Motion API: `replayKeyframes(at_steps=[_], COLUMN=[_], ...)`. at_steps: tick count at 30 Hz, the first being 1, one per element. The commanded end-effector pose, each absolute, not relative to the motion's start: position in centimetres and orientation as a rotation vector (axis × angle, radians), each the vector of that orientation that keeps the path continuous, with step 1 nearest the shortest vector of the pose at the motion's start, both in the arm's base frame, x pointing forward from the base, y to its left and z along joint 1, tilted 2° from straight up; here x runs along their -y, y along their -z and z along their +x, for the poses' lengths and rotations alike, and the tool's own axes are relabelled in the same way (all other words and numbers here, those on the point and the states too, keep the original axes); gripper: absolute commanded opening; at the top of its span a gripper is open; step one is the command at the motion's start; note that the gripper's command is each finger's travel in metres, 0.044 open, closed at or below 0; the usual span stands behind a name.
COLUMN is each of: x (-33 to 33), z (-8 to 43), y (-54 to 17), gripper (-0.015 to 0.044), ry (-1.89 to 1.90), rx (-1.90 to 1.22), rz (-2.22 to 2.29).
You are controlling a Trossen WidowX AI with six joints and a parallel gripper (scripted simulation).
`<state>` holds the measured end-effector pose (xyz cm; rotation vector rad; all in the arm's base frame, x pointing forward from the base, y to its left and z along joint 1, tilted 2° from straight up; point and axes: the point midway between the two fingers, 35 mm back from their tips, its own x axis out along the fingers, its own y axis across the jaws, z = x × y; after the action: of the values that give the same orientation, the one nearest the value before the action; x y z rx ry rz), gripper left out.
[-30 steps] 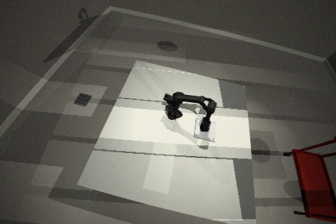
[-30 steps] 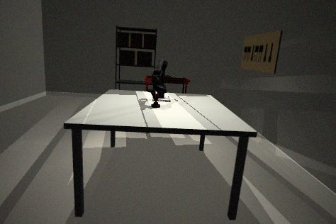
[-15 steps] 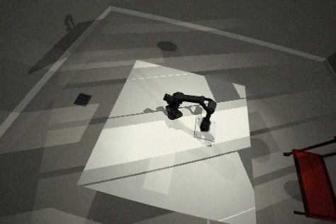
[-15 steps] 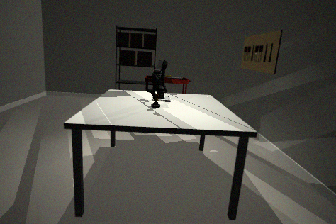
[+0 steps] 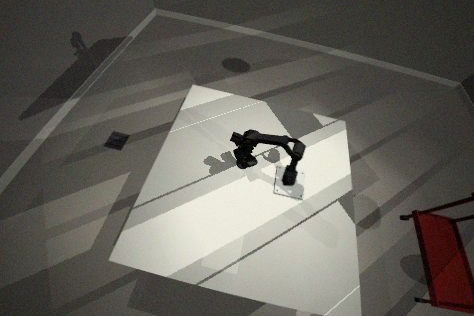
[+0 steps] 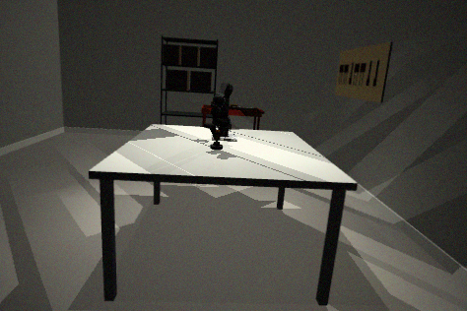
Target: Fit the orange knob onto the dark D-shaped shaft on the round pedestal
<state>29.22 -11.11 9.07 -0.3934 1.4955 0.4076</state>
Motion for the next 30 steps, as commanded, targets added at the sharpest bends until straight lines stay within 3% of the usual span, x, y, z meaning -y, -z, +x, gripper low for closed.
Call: replayKeyframes(at_steps=[1,30], x=[11.12,11.13], z=[29.18,29.20], y=[-9.41,-9.03], gripper=[0.0000,0.0000], ry=[-0.410,-0.569], rx=[-1.496,-1.458], rz=[-0.396,-0.561])
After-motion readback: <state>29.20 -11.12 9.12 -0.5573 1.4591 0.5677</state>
